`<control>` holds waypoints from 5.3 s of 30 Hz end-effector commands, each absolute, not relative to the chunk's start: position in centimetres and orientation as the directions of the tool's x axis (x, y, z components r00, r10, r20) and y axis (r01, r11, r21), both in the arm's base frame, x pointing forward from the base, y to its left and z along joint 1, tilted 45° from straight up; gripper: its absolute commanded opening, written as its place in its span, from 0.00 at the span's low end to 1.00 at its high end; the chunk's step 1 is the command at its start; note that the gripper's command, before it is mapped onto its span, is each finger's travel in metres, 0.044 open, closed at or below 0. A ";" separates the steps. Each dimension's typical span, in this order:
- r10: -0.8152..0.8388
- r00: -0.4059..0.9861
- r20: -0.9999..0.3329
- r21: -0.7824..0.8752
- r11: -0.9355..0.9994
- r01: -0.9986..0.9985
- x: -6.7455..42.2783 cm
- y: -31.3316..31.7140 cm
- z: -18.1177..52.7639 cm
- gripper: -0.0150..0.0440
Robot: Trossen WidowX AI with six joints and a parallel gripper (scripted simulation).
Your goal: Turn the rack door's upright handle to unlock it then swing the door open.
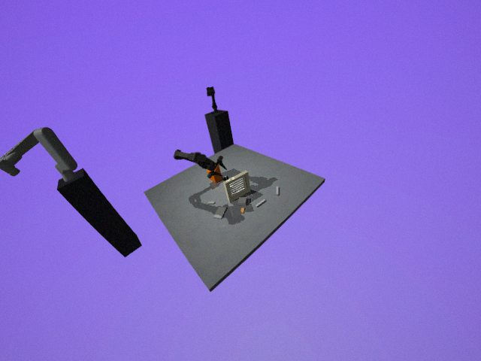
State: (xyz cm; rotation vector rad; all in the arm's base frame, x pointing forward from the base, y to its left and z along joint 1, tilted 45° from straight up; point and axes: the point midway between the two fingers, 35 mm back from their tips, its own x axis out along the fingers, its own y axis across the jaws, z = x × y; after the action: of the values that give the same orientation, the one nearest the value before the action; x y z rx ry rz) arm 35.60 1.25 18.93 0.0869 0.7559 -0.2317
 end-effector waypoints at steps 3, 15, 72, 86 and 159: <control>-0.238 0.589 -0.772 -0.075 0.955 0.288 35.4 1.5 17.0 0.74; -0.395 0.320 -0.861 -0.289 0.898 0.331 34.0 1.5 13.6 0.74; -0.703 -0.039 -0.710 -0.696 0.693 0.189 31.8 -2.1 8.0 0.74; -0.704 -0.039 -0.709 -0.697 0.691 0.190 31.5 -3.4 6.7 0.69; -0.705 -0.039 -0.709 0.339 -0.388 0.857 31.5 -3.4 6.7 0.28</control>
State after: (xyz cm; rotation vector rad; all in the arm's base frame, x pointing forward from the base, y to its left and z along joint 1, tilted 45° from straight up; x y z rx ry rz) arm 31.37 -3.44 6.80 0.9876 0.2320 -1.6939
